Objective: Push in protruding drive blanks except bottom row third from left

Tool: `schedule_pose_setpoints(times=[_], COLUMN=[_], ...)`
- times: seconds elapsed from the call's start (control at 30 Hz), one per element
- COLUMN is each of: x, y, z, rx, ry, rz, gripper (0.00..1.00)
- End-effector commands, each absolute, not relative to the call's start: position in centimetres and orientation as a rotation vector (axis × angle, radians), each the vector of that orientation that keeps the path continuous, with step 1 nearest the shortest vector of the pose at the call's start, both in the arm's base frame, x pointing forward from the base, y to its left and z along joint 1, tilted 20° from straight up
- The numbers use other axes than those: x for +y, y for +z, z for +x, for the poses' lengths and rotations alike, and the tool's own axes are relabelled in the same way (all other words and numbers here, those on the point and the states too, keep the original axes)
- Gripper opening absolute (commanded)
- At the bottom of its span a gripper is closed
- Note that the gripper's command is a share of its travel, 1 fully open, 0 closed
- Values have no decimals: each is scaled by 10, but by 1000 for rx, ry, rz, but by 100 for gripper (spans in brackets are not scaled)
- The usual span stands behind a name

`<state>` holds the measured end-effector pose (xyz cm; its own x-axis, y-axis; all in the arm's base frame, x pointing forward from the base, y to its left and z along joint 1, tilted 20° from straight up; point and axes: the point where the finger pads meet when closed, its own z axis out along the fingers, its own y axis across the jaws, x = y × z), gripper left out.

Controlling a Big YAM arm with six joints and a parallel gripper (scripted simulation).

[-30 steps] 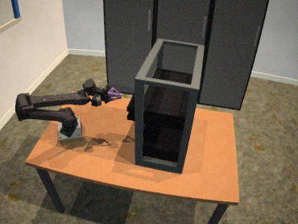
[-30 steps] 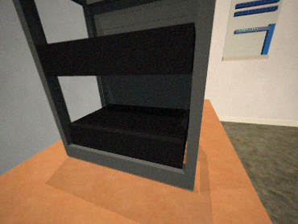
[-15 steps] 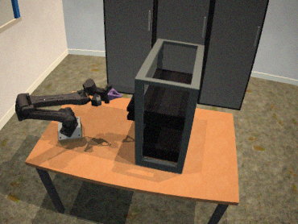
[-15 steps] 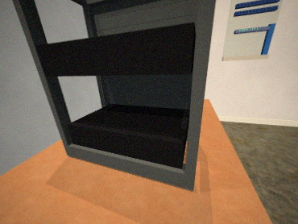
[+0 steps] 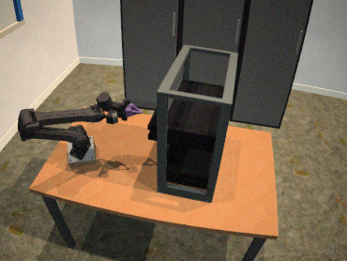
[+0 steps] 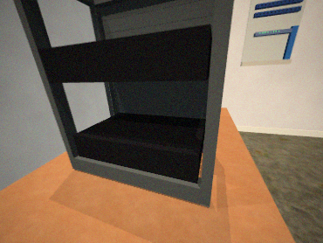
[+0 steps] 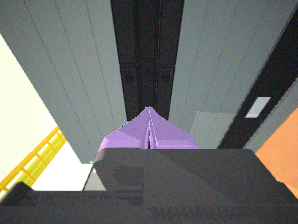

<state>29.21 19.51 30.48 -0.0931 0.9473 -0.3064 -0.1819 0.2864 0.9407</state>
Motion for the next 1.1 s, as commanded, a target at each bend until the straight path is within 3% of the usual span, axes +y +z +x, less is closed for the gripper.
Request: schedule_pose_setpoints(times=[0.0, 0.27, 0.33, 0.37, 0.67, 0.77, 1.07], x=[212, 237, 225, 232, 239, 243, 242], y=[343, 360, 329, 361, 369, 344, 362], z=[293, 288, 291, 298, 357, 347, 352], rx=[1241, 1243, 1284, 1228, 1224, 1280, 1242], ry=[1201, 1202, 1141, 1198, 1201, 1187, 1196], rz=[808, 813, 803, 830, 825, 807, 815], gripper=[0, 0, 0, 0, 0, 0, 0])
